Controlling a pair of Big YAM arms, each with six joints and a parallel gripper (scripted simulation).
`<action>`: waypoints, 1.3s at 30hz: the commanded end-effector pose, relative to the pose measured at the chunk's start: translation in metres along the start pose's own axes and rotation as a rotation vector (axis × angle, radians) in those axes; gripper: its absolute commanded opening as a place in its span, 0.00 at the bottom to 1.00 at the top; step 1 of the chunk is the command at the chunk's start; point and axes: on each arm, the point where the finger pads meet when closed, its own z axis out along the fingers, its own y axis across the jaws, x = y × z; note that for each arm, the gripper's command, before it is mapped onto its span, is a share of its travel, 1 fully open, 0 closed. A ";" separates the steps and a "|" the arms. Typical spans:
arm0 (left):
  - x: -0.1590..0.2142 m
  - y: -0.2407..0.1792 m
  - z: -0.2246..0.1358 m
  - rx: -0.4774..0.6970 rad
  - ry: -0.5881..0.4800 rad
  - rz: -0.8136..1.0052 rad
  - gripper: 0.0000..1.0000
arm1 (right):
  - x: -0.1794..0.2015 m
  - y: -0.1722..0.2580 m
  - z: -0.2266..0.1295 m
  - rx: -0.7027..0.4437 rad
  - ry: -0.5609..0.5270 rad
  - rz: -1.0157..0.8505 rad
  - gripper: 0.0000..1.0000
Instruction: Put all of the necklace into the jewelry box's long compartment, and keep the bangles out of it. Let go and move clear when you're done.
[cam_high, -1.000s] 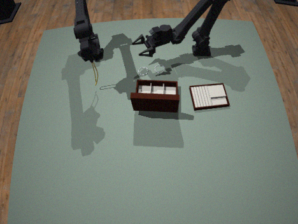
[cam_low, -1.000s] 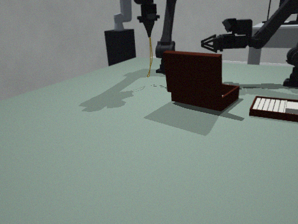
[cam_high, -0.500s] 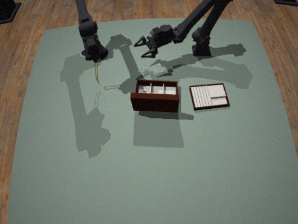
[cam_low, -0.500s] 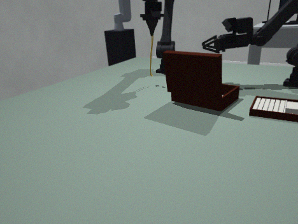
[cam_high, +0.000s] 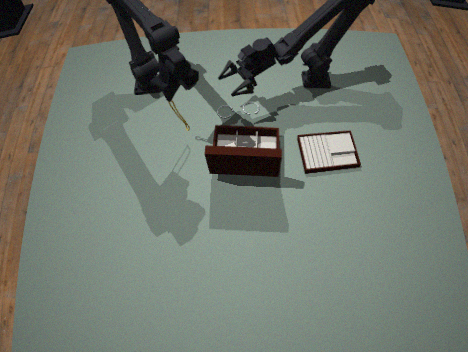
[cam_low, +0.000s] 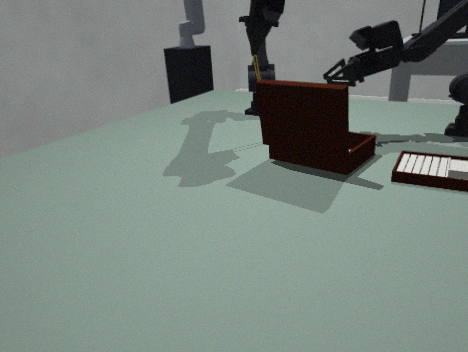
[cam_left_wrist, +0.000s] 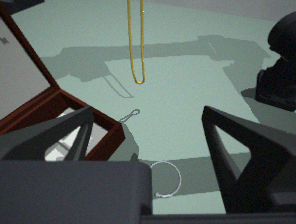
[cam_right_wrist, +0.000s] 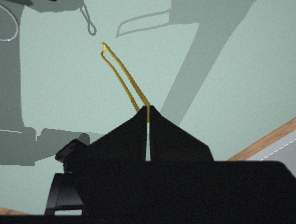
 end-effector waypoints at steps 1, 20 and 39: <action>-0.033 0.012 -0.001 -0.022 0.024 -0.001 1.00 | -0.058 0.001 -0.024 0.100 -0.094 -0.043 0.00; -0.026 0.046 -0.056 -0.099 0.204 -0.043 1.00 | -0.174 0.035 -0.037 0.373 -0.191 -0.294 0.00; -0.113 0.091 -0.164 -0.238 0.020 -0.111 1.00 | -0.268 0.061 -0.049 0.609 -0.268 -0.461 0.00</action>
